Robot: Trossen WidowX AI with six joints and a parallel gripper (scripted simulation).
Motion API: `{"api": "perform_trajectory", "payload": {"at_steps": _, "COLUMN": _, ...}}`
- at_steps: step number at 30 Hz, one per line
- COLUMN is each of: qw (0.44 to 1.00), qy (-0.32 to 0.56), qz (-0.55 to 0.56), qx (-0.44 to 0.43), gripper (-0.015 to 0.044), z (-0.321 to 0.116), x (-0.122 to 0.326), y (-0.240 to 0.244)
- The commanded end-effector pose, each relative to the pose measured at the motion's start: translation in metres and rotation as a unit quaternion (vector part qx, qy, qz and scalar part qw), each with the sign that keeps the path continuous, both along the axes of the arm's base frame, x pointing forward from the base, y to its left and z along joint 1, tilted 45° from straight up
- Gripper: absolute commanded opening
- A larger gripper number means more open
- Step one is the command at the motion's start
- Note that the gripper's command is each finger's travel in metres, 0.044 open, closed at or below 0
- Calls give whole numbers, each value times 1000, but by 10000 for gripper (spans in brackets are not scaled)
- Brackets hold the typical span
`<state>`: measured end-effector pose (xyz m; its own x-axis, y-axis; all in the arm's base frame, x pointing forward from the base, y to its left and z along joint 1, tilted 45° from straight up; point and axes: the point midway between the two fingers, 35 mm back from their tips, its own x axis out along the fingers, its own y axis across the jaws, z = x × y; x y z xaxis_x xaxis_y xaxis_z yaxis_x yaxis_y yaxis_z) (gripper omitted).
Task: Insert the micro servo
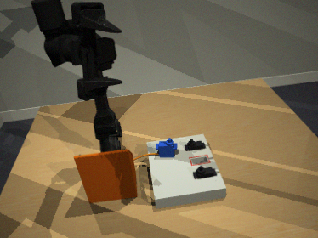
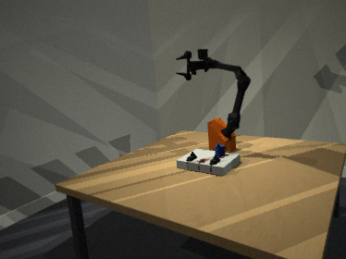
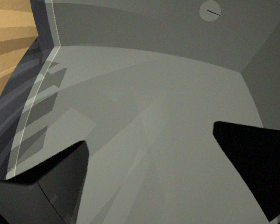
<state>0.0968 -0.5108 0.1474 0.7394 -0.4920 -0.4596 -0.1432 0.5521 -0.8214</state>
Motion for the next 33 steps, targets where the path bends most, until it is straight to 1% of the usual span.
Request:
{"api": "perform_trajectory", "payload": {"at_steps": 1, "qw": 997, "qy": -13, "qz": 9, "qx": 73, "gripper": 440, "z": -11, "x": 33, "y": 26}}
{"api": "perform_trajectory", "payload": {"at_steps": 9, "qw": 978, "qy": -22, "qz": 23, "qx": 208, "gripper": 440, "z": -29, "x": 88, "y": 83}}
{"api": "perform_trajectory", "payload": {"at_steps": 16, "qw": 946, "qy": -11, "qz": 28, "qx": 322, "gripper": 440, "z": -43, "x": 126, "y": 141}}
{"api": "perform_trajectory", "payload": {"at_steps": 25, "qw": 891, "qy": 28, "qz": 18, "qx": 453, "gripper": 440, "z": -57, "x": 156, "y": 217}}
{"api": "perform_trajectory", "payload": {"at_steps": 33, "qw": 829, "qy": 87, "qz": -3, "qx": 552, "gripper": 440, "z": -68, "x": 166, "y": 291}}
